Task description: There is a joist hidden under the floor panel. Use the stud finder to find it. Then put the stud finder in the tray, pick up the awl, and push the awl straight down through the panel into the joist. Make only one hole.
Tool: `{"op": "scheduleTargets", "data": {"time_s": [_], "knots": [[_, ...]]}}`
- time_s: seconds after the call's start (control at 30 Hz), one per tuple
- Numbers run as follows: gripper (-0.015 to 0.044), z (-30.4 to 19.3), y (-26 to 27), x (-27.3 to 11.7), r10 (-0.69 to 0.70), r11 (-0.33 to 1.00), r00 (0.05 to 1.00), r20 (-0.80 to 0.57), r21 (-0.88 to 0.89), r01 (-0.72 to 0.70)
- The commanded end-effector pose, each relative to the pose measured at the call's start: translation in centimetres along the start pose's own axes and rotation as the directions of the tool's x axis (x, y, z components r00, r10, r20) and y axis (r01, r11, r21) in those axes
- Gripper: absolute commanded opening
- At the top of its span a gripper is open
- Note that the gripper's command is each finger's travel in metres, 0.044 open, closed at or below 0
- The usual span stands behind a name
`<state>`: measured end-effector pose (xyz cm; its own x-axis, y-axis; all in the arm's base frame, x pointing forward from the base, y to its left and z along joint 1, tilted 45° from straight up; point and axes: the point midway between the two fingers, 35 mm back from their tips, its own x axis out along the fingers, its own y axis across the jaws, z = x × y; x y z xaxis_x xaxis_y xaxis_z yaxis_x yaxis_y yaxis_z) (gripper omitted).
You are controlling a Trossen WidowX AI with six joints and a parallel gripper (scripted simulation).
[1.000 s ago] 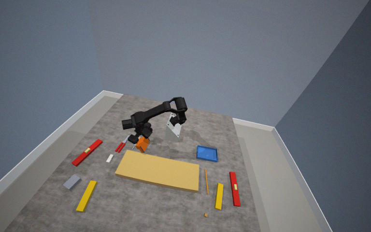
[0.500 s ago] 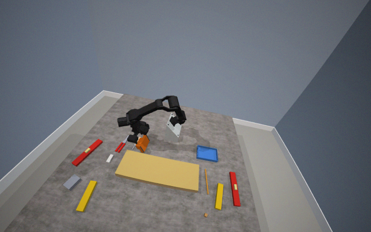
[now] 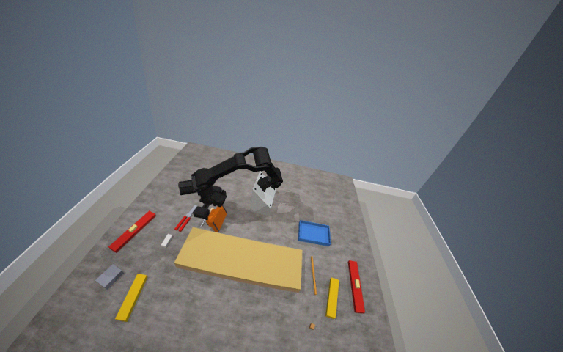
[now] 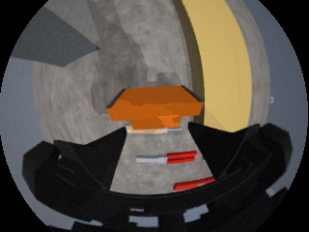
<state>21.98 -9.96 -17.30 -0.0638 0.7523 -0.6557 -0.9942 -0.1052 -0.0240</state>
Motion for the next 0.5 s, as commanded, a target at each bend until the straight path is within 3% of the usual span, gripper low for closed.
{"op": "scheduleTargets", "data": {"time_s": [0.0, 0.47], "knots": [[0.0440, 0.0, 0.0, 0.8, -0.002, 1.000, 1.000, 0.006, 0.005, 0.002], [0.0440, -0.1, 0.1, 3.1, -0.002, 1.000, 1.000, 0.007, 0.005, 0.002]]}}
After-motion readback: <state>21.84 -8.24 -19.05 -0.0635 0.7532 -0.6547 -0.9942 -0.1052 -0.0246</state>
